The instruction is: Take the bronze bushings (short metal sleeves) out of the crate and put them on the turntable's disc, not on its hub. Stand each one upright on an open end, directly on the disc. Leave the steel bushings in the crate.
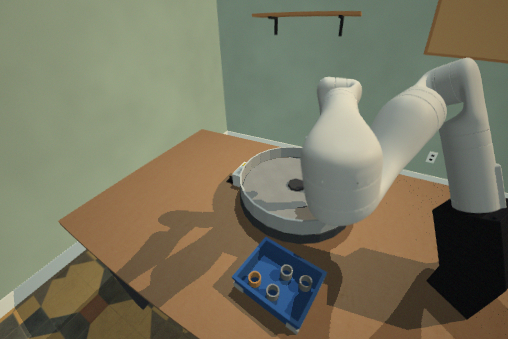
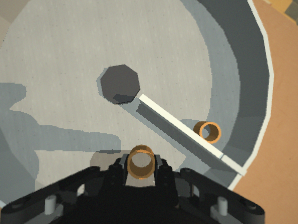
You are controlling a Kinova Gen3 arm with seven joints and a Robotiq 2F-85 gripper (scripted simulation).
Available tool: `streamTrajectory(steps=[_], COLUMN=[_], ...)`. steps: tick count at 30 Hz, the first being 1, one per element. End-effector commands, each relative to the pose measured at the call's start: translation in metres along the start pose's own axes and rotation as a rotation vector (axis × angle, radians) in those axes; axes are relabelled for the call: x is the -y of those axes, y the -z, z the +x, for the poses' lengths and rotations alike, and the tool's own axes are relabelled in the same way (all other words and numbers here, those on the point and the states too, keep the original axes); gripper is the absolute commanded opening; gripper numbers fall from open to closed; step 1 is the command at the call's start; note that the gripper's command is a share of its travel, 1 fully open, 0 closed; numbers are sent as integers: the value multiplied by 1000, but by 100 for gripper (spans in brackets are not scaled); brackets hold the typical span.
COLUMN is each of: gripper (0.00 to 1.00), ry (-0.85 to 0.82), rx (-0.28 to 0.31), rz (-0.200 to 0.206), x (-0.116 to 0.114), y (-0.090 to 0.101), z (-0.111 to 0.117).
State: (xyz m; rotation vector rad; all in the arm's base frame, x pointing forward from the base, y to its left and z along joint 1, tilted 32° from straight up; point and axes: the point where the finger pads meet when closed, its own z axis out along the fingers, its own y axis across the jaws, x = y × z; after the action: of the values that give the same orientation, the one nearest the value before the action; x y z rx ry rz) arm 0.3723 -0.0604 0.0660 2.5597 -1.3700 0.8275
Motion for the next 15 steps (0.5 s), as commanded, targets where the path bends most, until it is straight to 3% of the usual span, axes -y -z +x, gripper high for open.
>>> streamTrajectory(steps=[1, 15], gripper=[0, 0], ry=[-6, -5], rx=[-1, -3], rz=[1, 2], x=[1, 1], y=[-5, -26], z=[1, 1])
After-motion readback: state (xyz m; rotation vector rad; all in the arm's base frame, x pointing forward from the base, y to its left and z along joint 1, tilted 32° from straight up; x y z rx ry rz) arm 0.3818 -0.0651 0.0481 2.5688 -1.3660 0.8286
